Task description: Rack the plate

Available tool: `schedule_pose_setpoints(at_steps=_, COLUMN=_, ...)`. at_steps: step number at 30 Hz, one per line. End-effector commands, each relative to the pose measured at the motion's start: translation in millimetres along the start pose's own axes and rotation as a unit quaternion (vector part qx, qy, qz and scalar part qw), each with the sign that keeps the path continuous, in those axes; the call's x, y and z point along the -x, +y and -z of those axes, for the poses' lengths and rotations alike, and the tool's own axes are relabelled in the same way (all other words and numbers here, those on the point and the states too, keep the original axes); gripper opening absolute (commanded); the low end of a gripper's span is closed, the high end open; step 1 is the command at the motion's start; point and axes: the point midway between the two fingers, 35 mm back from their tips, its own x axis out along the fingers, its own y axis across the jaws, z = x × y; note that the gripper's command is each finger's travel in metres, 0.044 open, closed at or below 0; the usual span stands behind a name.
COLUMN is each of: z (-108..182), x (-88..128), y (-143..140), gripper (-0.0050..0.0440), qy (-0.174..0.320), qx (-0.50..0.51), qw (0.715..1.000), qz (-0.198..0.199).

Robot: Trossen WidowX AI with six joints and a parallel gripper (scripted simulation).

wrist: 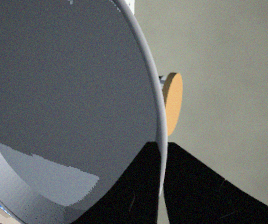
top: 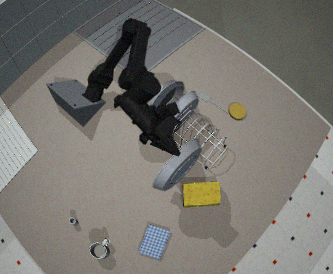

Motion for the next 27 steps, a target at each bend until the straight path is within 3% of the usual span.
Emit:
schedule_pose_setpoints(at_steps=1, z=-0.2, x=0.3, y=-0.2, gripper=0.0, qy=0.0, qx=0.001, qw=1.0, qz=0.0)
schedule_pose_setpoints(at_steps=27, z=-5.3, x=-1.1, y=0.6, gripper=0.0, qy=-0.002, qx=0.002, qw=1.0, qz=-0.004)
